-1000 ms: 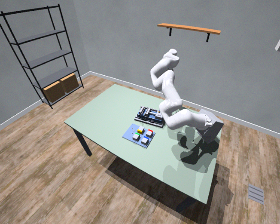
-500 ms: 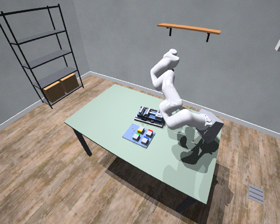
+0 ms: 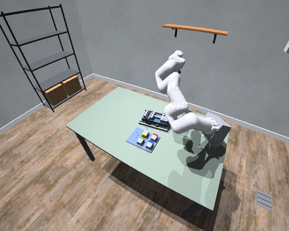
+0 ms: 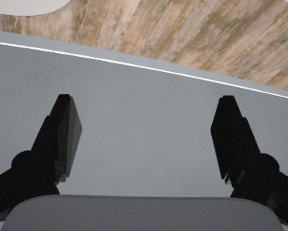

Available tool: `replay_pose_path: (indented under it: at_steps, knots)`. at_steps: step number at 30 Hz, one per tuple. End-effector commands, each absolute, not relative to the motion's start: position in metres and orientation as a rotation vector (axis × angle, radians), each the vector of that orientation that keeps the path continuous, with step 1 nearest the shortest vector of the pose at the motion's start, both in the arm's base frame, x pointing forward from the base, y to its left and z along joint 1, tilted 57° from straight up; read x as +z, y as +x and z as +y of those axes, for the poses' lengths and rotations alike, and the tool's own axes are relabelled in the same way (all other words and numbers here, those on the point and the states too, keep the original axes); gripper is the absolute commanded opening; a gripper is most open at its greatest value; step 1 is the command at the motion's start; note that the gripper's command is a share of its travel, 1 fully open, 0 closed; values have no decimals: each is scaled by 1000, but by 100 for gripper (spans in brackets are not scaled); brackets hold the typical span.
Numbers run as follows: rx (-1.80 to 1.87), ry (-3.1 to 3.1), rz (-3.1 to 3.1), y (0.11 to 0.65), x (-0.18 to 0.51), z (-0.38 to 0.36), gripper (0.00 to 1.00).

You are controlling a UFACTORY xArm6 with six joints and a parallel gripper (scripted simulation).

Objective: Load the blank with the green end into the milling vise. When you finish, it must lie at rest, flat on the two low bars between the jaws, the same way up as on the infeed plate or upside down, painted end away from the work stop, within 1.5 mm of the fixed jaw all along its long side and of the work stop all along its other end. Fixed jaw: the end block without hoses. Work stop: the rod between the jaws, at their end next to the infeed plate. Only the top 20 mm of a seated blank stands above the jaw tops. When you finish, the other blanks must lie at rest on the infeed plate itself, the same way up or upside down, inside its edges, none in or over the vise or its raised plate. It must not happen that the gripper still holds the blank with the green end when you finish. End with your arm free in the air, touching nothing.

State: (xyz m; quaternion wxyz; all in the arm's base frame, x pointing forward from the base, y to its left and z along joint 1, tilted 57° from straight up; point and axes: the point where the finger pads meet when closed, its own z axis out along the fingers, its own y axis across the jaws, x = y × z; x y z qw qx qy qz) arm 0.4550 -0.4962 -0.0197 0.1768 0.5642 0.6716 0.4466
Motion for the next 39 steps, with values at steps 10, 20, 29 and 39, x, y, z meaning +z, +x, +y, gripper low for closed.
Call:
replay_pose_path:
  at_steps: [10, 20, 29, 39]
  knots:
    - [1392, 1792, 1961, 446, 4, -470, 100]
    - [1426, 1846, 1975, 443, 10, -462, 100]
    - [1521, 1987, 2008, 437, 25, -442, 100]
    - [1536, 2011, 2012, 431, 39, -424, 100]
